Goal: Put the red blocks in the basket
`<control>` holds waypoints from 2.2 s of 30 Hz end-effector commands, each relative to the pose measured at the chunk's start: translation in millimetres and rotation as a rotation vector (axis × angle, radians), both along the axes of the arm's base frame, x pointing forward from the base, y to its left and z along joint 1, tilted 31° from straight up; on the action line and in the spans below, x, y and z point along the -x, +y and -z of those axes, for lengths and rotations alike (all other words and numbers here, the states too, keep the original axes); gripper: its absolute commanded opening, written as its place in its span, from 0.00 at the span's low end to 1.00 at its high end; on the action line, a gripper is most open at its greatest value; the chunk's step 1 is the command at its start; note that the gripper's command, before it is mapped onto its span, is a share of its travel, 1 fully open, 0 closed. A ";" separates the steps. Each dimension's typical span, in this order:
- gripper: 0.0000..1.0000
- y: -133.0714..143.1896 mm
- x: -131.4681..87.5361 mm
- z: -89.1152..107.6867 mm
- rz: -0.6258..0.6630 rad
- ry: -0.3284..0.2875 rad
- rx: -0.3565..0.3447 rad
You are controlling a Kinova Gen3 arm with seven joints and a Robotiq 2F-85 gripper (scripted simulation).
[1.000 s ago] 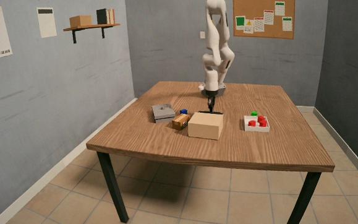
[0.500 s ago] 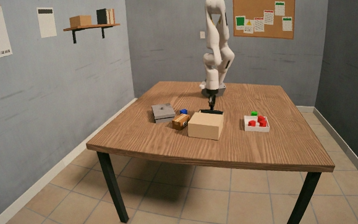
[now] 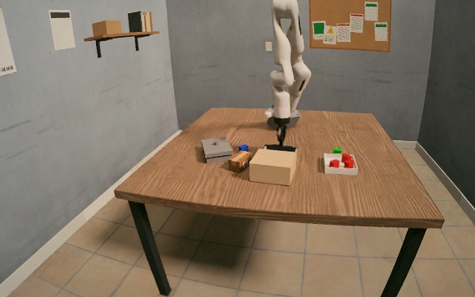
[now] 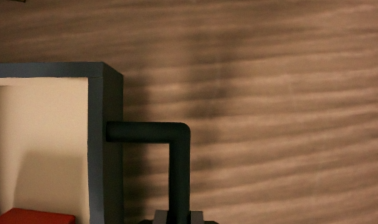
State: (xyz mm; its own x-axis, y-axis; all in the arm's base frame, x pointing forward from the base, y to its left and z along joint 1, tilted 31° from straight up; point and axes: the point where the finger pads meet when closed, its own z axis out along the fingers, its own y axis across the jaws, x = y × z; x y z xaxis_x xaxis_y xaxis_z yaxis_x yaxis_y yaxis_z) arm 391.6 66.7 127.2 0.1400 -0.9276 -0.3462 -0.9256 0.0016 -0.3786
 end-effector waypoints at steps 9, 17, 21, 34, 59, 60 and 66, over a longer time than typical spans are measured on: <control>0.10 -0.6 1.7 1.4 -0.006 -0.003 0.002; 0.10 -0.6 1.7 1.4 -0.006 -0.003 0.002; 0.10 -0.6 1.7 1.4 -0.006 -0.003 0.002; 0.10 -0.6 1.7 1.4 -0.006 -0.003 0.002; 0.30 -0.6 1.7 1.4 -0.006 -0.003 0.002; 0.30 -0.6 1.7 1.4 -0.006 -0.003 0.002; 0.30 -0.6 1.7 1.4 -0.006 -0.003 0.002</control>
State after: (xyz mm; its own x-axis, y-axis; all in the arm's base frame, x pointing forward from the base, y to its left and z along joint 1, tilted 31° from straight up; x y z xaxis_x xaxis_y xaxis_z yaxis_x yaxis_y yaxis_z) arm 391.2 66.6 126.9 0.1395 -0.9276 -0.3466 -0.9259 0.0019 -0.3778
